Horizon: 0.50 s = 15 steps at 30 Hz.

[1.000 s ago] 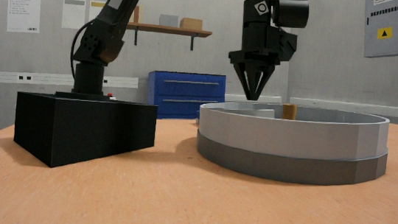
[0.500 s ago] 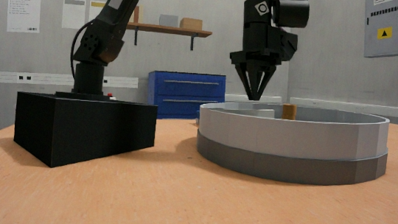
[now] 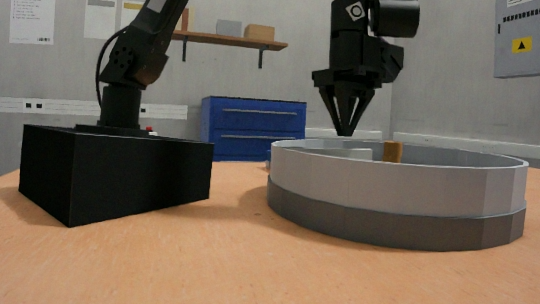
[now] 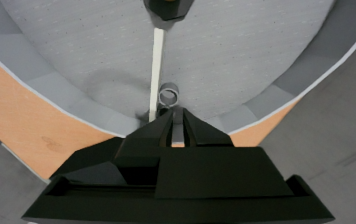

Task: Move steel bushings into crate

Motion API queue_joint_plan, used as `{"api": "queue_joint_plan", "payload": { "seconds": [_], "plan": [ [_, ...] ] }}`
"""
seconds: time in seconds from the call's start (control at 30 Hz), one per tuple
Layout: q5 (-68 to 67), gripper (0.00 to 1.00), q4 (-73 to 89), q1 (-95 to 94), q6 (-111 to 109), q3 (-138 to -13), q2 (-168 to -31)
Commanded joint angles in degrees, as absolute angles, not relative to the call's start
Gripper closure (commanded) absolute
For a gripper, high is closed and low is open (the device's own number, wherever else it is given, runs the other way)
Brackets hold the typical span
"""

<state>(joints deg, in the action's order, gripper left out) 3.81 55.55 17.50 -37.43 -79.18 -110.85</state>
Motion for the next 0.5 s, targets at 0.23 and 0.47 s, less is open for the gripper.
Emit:
{"api": "queue_joint_plan", "payload": {
  "seconds": [0.23, 0.47],
  "plan": [
    [4.66, 0.87, 54.96, 17.23, -37.03, -77.73, -111.59],
    [4.66, 0.88, 54.66, 17.27, -37.06, -77.62, -111.39]
  ]
}}
